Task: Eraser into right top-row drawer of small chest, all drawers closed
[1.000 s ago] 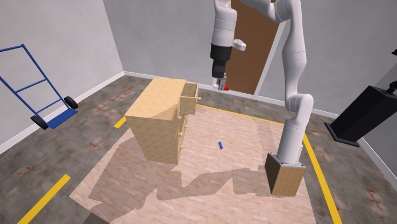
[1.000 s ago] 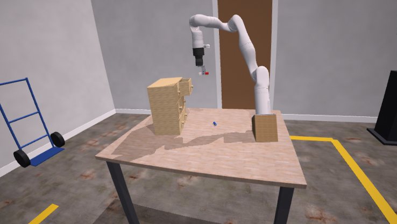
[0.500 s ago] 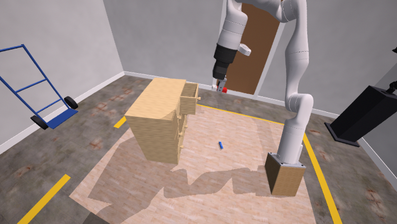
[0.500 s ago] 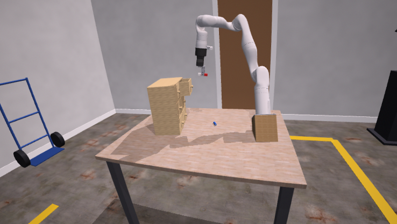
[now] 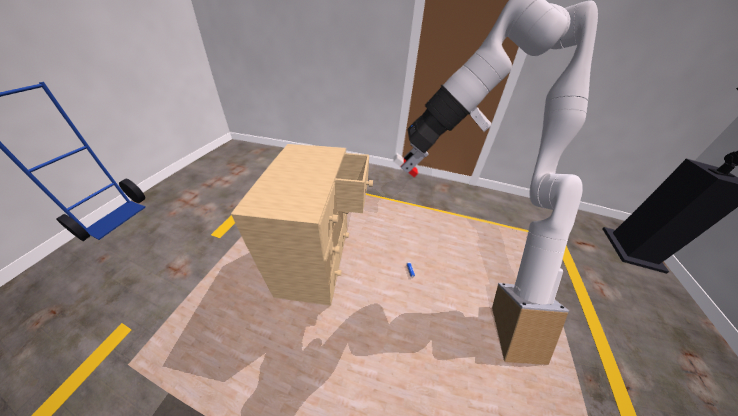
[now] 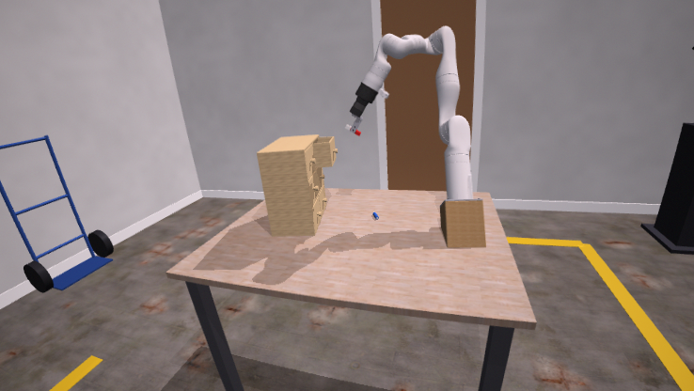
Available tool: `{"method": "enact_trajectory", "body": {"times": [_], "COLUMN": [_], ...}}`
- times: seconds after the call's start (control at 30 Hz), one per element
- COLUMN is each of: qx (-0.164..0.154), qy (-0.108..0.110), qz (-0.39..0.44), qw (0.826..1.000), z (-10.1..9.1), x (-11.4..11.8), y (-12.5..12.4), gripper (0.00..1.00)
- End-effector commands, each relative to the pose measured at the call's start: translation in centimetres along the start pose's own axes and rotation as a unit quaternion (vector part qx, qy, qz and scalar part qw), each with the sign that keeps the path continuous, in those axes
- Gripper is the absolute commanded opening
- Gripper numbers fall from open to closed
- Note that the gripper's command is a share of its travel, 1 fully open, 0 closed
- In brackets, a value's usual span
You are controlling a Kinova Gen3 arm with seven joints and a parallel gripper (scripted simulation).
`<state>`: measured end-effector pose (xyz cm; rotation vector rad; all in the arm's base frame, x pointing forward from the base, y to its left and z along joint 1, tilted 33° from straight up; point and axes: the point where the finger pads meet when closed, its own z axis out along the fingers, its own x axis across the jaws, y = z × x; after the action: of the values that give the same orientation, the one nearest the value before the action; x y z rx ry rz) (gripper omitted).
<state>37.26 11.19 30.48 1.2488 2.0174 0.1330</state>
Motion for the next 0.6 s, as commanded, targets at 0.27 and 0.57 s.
{"method": "enact_trajectory", "body": {"times": [0.27, 0.57], "qx": [-0.132, -0.199], "qy": [-0.004, -0.005], "qz": [0.001, 0.001], "qw": [0.991, 0.98], "z": [-1.07, -1.14], "x": [-0.93, -1.01], "y": [-0.99, -1.14], "gripper": [0.45, 0.45]}}
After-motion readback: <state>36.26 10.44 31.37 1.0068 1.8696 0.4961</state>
